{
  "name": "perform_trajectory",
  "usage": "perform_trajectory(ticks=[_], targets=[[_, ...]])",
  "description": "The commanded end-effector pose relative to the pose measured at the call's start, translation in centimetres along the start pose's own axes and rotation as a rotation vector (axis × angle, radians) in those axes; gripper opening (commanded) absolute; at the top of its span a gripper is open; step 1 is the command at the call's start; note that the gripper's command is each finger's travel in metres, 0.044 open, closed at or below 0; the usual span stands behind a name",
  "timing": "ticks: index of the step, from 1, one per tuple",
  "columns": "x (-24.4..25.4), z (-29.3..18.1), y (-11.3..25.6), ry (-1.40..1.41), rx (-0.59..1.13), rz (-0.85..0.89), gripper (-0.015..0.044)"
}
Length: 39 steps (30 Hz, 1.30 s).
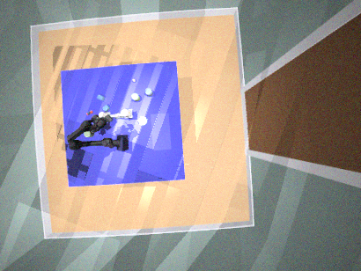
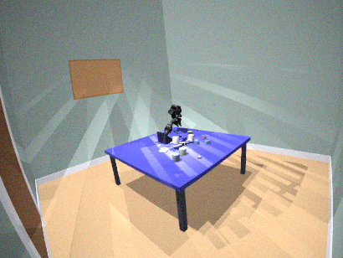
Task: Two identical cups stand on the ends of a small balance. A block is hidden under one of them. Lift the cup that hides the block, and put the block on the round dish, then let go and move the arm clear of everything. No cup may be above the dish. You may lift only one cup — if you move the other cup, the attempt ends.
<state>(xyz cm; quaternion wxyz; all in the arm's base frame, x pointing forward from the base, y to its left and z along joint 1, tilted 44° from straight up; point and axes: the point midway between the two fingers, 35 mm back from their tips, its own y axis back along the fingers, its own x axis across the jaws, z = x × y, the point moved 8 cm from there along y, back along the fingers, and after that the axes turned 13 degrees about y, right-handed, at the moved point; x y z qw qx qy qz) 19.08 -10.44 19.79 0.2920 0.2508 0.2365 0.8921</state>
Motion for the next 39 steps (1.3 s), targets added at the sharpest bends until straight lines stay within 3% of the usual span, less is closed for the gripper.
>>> perform_trajectory(ticks=[1, 32, 39], targets=[[-0.2, 1.5, -1.2, 0.134, 0.054, 0.048, 0.0440], [4.1, 11.7, -12.2, 1.044, 0.227, 0.461, 0.0440], [4.6, 12.1, -12.7, 1.088, 0.228, 0.481, 0.0440]])
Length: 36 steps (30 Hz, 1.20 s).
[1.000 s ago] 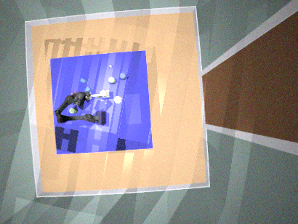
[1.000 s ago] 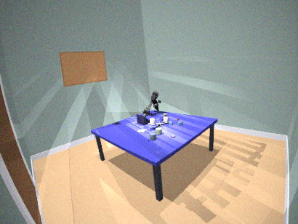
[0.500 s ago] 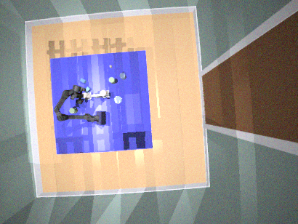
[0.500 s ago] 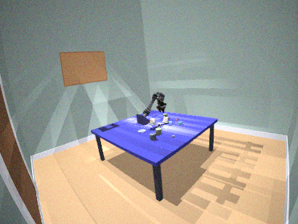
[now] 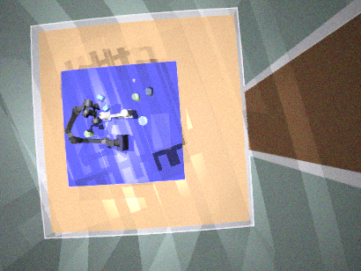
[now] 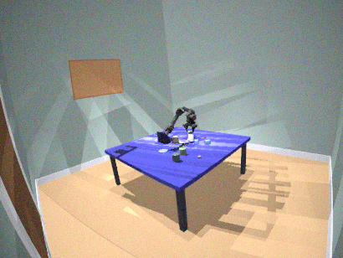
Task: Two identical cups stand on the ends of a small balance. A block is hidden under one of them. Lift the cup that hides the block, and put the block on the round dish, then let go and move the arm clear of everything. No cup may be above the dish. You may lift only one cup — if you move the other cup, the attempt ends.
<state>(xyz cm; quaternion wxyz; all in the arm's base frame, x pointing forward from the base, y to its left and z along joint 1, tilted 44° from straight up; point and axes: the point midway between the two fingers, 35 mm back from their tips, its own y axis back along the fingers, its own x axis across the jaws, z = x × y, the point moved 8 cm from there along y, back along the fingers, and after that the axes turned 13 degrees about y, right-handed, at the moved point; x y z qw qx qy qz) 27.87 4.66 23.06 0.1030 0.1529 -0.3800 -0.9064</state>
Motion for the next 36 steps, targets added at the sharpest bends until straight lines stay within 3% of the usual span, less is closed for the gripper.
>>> perform_trajectory(ticks=[1, 36], targets=[[-0.3, 0.2, -0.1, 0.029, 0.008, 0.004, 0.0440], [-0.3, 0.2, -5.9, 0.030, 0.007, 0.003, 0.0440]])
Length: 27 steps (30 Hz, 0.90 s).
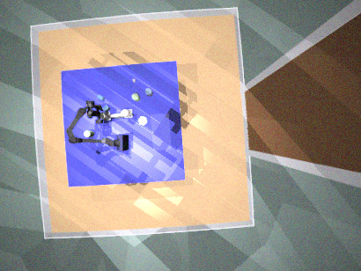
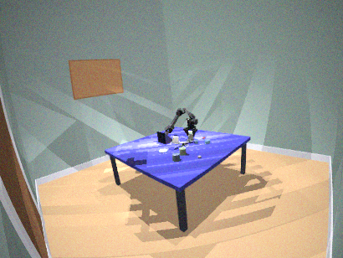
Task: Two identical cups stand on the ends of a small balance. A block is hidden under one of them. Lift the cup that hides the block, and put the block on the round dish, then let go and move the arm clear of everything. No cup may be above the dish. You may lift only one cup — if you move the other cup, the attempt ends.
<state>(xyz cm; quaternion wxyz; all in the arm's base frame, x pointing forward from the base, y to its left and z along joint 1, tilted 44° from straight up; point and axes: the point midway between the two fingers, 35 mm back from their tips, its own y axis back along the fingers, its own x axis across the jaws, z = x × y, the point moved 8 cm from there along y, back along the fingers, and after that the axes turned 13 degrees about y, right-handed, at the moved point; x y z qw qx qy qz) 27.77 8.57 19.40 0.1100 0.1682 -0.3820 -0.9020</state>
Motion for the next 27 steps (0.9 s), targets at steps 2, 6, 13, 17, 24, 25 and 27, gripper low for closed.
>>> perform_trajectory(ticks=[2, 6, 13, 17, 24, 25, 27], targets=[[0.10, 0.03, -0.89, -0.004, -0.002, 0.000, 0.0440], [0.14, 0.05, -1.42, -0.005, -0.003, -0.001, 0.0440], [0.15, 0.05, -1.45, -0.005, -0.003, -0.001, 0.0322], [0.15, 0.05, -1.45, -0.005, -0.003, -0.001, 0.0295], [0.10, 0.03, -1.13, -0.007, -0.001, -0.003, 0.0131], [0.08, 0.02, -1.00, -0.008, -0.001, -0.004, 0.0105], [0.04, 0.00, -0.75, -0.011, 0.000, -0.005, 0.0052]])
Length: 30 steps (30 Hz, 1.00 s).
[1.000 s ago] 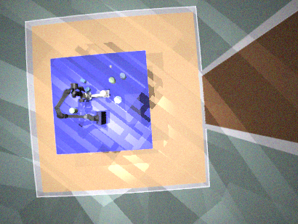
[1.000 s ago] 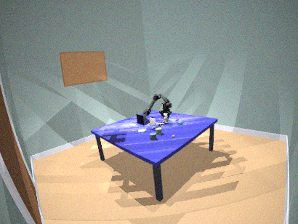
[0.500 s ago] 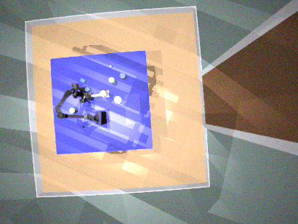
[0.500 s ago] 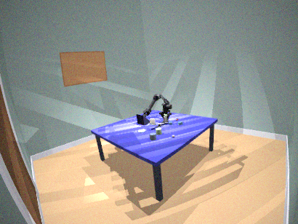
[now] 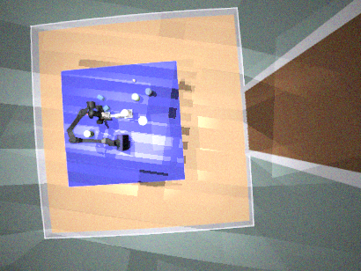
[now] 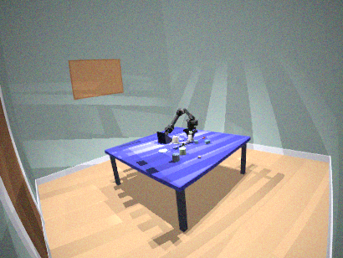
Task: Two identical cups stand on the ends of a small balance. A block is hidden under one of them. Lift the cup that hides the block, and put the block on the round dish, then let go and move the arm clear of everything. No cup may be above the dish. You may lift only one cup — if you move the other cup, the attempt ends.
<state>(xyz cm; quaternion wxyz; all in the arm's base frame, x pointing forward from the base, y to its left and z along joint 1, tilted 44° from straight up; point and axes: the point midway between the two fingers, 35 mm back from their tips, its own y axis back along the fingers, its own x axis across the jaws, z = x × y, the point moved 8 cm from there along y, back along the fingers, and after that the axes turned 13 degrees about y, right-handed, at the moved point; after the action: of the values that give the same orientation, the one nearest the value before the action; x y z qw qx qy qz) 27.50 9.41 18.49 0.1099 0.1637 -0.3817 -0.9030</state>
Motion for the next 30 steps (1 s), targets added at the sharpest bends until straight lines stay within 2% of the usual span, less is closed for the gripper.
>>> perform_trajectory(ticks=[1, 2, 30], targets=[[-0.1, -0.1, 0.6, -0.003, 0.003, -0.009, 0.0026], [-0.2, -0.1, 0.8, -0.004, 0.003, -0.010, 0.0000], [-0.4, -0.2, 4.4, -0.035, 0.016, -0.032, 0.0000]])
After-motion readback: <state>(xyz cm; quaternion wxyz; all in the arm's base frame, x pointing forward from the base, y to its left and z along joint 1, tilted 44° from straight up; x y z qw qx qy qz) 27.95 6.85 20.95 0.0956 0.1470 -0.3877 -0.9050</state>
